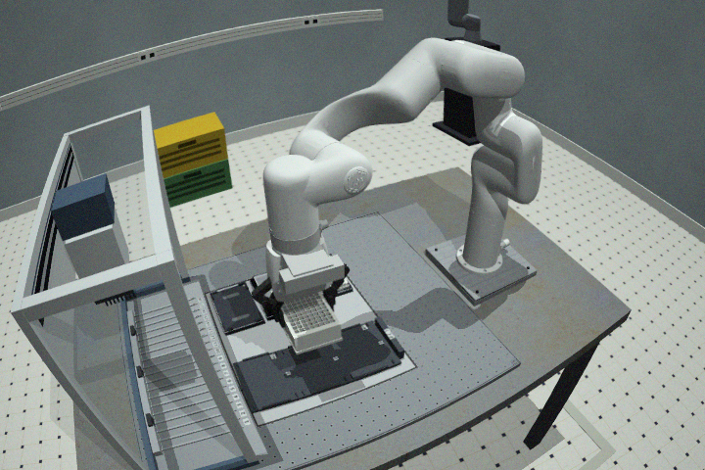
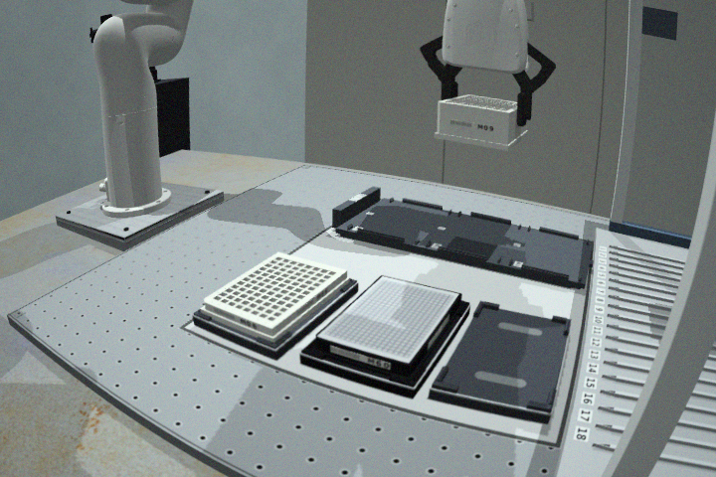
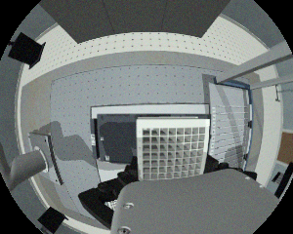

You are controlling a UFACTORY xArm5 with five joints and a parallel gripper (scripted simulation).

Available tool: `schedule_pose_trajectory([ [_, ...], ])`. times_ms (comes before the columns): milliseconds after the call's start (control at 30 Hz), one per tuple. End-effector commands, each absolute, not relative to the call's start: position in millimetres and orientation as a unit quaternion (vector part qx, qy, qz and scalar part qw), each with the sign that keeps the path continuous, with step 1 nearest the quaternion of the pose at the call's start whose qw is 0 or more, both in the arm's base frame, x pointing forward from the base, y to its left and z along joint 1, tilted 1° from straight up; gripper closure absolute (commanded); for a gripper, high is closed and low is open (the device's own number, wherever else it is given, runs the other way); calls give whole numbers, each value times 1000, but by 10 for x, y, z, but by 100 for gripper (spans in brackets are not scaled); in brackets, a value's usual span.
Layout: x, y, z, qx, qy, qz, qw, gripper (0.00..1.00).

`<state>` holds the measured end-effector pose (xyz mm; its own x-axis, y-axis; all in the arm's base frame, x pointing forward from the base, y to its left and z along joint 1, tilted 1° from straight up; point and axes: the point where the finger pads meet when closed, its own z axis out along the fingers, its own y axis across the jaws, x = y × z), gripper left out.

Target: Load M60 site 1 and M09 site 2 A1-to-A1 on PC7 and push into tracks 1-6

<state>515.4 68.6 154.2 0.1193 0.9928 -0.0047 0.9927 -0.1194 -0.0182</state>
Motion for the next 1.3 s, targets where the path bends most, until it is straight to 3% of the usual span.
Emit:
schedule_pose_trajectory([
  [0,5166,690,1561,-748,-664,2,9,100],
  [1267,5158,695,1094,-748,-664,2,9,100],
])
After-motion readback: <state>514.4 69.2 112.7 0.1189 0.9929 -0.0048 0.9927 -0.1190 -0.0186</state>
